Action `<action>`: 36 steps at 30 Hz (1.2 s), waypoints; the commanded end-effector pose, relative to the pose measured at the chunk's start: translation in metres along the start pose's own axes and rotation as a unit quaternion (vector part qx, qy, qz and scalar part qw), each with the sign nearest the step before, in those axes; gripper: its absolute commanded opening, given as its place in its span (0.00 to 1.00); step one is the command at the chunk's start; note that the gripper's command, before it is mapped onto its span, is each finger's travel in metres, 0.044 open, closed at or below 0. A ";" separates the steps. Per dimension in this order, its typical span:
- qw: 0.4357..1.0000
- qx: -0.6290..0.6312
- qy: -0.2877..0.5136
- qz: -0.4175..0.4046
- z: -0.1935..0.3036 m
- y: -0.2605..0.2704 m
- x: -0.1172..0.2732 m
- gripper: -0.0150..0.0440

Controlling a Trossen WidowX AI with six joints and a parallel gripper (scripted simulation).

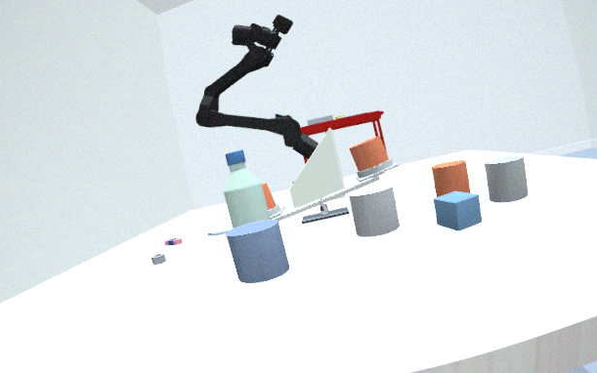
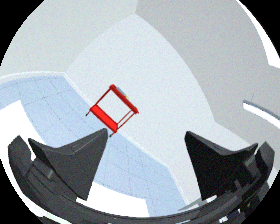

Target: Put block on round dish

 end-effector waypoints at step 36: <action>0.829 -0.358 -0.076 0.422 0.074 -0.088 0.061 1.00</action>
Point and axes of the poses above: the point midway between the two fingers, 35 mm back from their tips, its own x axis back along the fingers, its own y axis across the jaws, z = x × y, the point moved 7 cm from there along x, back along the fingers, and after that the axes turned 10 degrees about -x, right-handed, at the moved point
